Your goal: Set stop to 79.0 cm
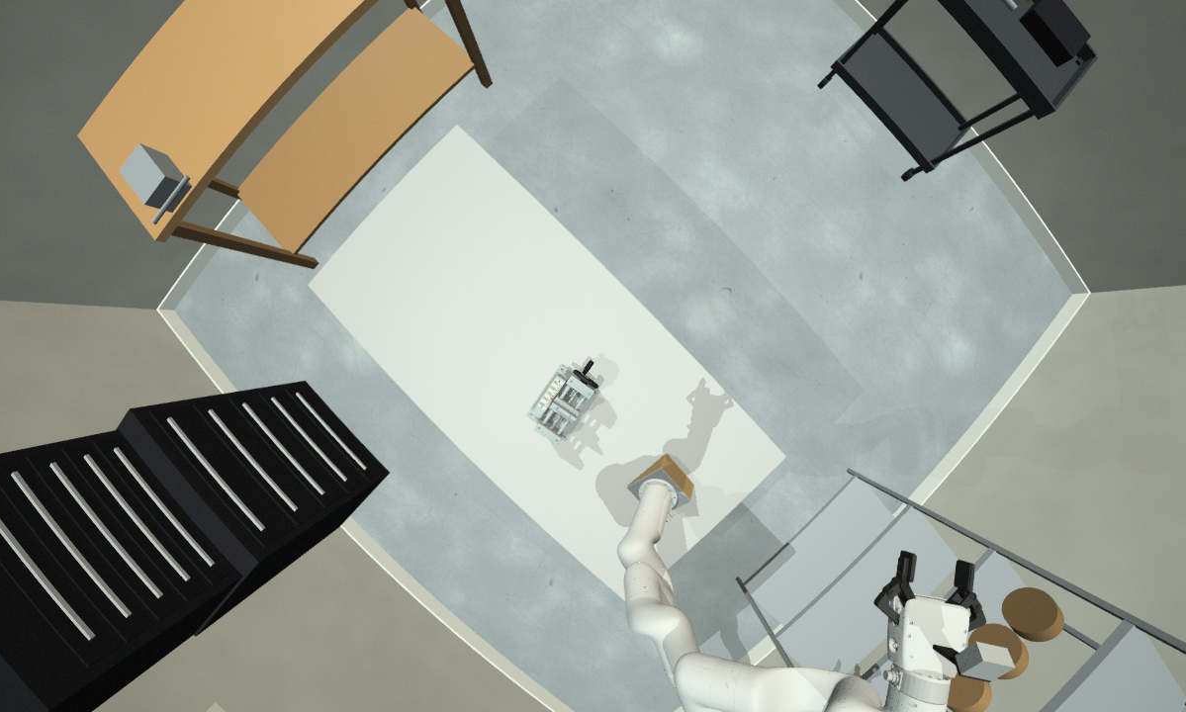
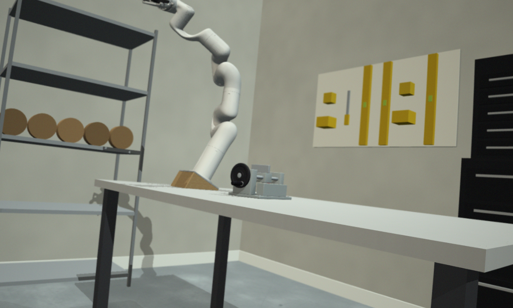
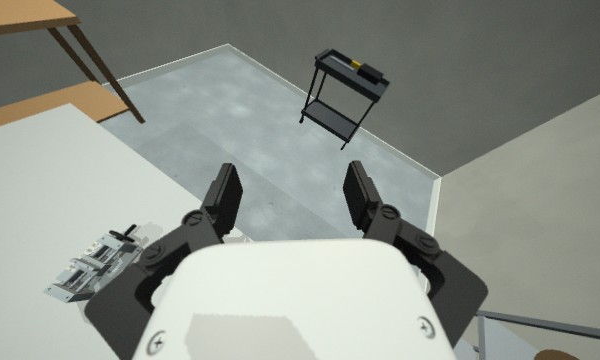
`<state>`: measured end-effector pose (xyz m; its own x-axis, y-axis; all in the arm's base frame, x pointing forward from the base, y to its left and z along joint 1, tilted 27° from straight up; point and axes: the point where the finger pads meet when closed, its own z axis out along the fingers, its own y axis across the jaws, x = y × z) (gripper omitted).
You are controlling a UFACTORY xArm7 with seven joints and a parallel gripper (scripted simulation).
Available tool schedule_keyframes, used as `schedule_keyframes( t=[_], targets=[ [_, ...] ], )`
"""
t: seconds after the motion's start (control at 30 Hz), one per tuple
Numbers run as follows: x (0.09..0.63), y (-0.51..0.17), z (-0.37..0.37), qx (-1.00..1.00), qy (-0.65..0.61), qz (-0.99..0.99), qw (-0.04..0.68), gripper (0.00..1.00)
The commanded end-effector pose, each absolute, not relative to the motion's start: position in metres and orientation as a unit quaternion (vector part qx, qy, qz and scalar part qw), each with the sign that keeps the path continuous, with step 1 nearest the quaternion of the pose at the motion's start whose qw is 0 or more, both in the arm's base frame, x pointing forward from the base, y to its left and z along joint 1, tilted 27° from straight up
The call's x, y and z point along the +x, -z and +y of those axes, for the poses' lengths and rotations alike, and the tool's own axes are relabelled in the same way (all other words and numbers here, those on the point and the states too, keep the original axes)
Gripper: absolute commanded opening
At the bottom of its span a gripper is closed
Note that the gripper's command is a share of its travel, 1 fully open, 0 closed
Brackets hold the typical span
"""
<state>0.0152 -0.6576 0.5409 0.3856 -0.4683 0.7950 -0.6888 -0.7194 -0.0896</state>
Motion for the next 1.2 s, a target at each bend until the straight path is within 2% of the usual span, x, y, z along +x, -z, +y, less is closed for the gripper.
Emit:
schedule_keyframes(
  t=[0.0,0.13,0.2,0.7,0.77,1.17],
  targets=[
    [0.017,-0.542,-0.658,0.821,-0.429,-0.355,0.128,1.00],
    [0.017,-0.542,-0.658,0.821,-0.429,-0.355,0.128,1.00],
    [0.063,-0.495,-0.660,0.819,-0.415,-0.393,0.056,1.00],
    [0.063,-0.495,-0.660,0.819,-0.415,-0.393,0.056,1.00],
    [0.115,-0.446,-0.654,0.815,-0.388,-0.431,-0.016,1.00],
    [0.116,-0.445,-0.654,0.815,-0.388,-0.431,-0.016,1.00]
  ],
)
